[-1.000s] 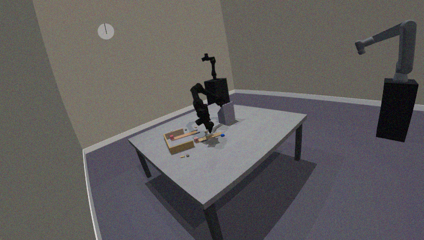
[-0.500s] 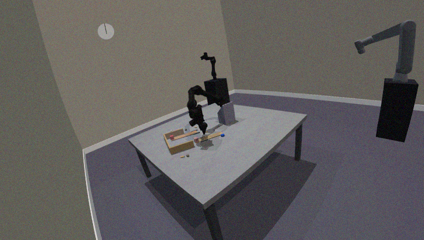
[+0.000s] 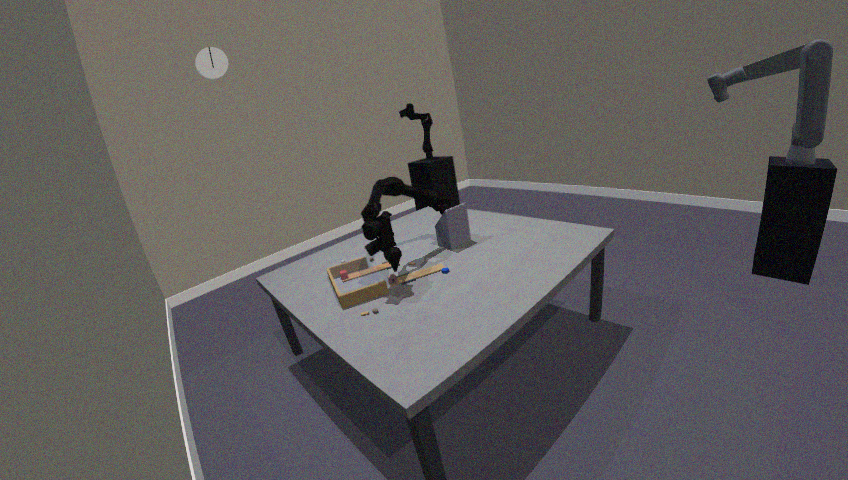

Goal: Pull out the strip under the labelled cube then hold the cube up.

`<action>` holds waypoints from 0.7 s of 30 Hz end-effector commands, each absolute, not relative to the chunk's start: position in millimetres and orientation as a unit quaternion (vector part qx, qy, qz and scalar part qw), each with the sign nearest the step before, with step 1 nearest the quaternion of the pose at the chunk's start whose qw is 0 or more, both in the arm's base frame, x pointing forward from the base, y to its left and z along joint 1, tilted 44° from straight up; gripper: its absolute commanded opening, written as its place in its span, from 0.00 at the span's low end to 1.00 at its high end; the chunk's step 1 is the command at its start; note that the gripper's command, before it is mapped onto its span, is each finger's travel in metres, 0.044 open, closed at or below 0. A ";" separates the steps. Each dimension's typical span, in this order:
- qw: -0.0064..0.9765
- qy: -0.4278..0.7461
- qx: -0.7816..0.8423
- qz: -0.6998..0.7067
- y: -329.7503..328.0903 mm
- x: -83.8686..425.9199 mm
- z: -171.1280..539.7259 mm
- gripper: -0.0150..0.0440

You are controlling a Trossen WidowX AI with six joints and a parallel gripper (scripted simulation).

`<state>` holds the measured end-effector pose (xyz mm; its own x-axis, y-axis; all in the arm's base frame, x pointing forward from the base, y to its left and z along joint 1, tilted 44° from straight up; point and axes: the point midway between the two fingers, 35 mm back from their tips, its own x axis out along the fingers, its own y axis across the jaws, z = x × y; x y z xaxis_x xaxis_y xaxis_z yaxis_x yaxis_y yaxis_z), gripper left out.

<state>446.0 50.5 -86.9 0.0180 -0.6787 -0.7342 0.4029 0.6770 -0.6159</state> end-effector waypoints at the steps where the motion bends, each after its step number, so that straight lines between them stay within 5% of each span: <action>1: 0.701 0.588 -0.123 -0.385 42.8 457.4 -85.7 1.00; 9: 0.701 0.588 -0.123 -0.385 37.1 458.0 -92.2 0.69; 21: 0.701 0.588 -0.123 -0.386 23.5 458.6 -106.6 0.68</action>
